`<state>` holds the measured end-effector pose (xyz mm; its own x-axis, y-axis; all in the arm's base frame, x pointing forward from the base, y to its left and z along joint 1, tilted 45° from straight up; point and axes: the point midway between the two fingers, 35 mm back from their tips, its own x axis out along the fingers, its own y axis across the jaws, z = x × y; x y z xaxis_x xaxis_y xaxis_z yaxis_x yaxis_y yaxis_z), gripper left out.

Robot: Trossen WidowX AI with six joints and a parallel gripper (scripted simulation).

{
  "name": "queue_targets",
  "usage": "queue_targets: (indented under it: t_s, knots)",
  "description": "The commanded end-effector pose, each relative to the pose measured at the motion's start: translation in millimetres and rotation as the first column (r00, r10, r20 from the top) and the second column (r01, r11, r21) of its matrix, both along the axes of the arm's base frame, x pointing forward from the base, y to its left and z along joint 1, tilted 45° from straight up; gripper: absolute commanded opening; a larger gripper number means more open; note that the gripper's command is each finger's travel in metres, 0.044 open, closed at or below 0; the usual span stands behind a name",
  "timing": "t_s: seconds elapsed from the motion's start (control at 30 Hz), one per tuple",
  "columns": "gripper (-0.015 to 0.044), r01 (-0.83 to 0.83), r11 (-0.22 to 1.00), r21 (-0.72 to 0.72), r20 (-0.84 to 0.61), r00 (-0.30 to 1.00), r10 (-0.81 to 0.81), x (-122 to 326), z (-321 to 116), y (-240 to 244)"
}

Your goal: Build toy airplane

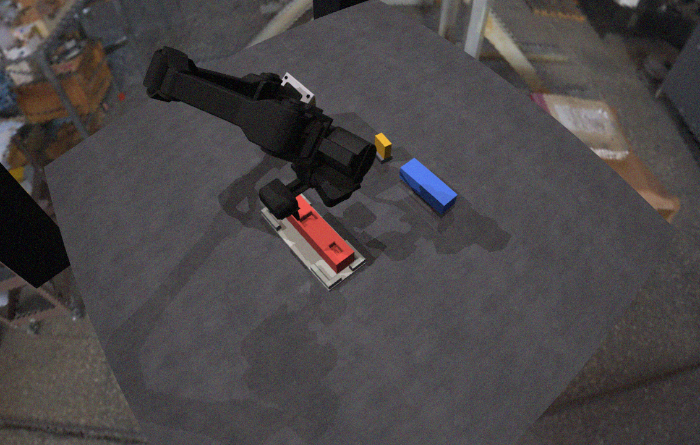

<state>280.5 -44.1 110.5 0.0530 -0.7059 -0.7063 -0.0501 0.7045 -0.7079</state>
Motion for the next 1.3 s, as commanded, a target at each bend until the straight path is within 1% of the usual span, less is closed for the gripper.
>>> queue_targets:
  t_s: [0.0, 0.1, 0.2, 0.43, 0.6, 0.67, 0.9, 1.03, 1.2, 1.27]
  knots:
    - [0.0440, 0.014, 1.000, 0.001, -0.015, 1.000, -0.014, -1, 1, 1]
    - [0.0440, 0.011, 1.000, 0.003, -0.017, 1.000, -0.011, 6, -5, 6]
    - [0.0440, 0.008, 1.000, 0.014, -0.016, 1.000, -0.008, 25, -29, 33]
    - [0.0440, 0.007, 1.000, 0.025, -0.015, 1.000, -0.007, 51, -103, 105]
    - [0.0440, 0.010, 1.000, 0.017, -0.013, 1.000, -0.010, 49, -166, 154]
    - [0.0440, 0.012, 1.000, 0.013, -0.012, 1.000, -0.012, 45, -184, 166]
    - [0.0440, 0.012, 1.000, 0.013, -0.012, 1.000, -0.012, 45, -186, 167]
    - [0.0440, 0.012, 1.000, 0.012, -0.011, 1.000, -0.012, 46, -209, 144]
    - [0.0440, 0.012, 1.000, 0.011, -0.011, 1.000, -0.012, 46, -212, 141]
    - [0.0440, 0.012, 1.000, 0.011, -0.011, 1.000, -0.012, 46, -220, 133]
